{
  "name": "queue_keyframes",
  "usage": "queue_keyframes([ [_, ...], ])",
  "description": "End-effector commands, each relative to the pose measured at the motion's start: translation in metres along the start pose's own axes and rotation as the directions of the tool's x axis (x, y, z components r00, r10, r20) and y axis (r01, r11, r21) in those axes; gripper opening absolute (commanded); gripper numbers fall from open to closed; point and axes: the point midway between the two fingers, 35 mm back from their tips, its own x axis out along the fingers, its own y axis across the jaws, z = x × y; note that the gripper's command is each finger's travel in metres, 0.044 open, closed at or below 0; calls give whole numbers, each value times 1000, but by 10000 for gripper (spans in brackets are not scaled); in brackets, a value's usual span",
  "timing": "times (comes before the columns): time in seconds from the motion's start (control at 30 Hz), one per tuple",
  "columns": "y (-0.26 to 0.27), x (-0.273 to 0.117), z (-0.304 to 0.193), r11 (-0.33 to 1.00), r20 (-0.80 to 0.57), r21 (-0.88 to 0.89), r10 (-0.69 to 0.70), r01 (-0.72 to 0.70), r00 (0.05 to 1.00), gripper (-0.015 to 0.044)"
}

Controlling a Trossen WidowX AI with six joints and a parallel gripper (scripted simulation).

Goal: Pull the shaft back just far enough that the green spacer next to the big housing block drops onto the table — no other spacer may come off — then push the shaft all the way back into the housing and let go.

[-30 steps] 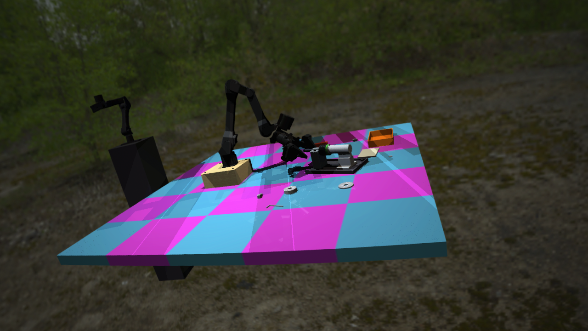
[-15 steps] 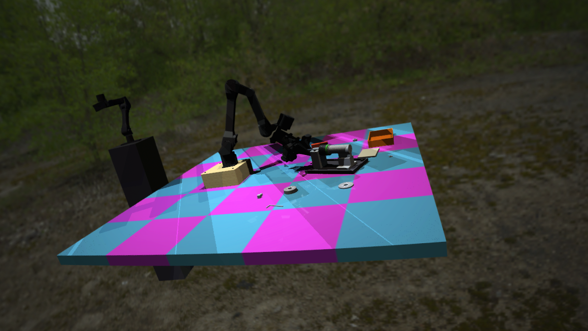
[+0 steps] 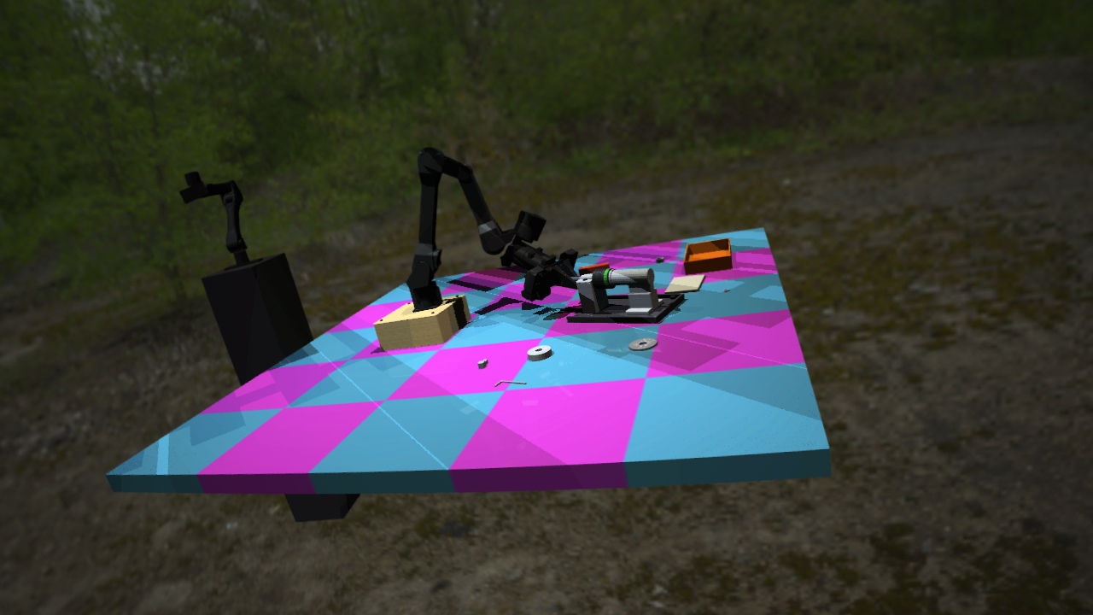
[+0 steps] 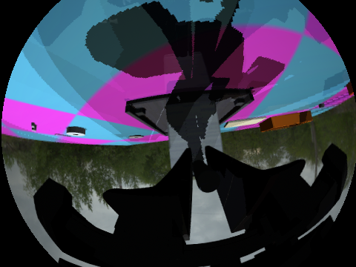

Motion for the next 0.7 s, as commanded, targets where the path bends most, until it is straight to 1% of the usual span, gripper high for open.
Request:
queue_keyframes([
  [0.0, 0, -3, 2, 1000, 2, 1, 1, -1, 1000, 0],
  [0.67, 0, -11, 8, 1000, 2, 1, 1, -1, 1000, 0],
])
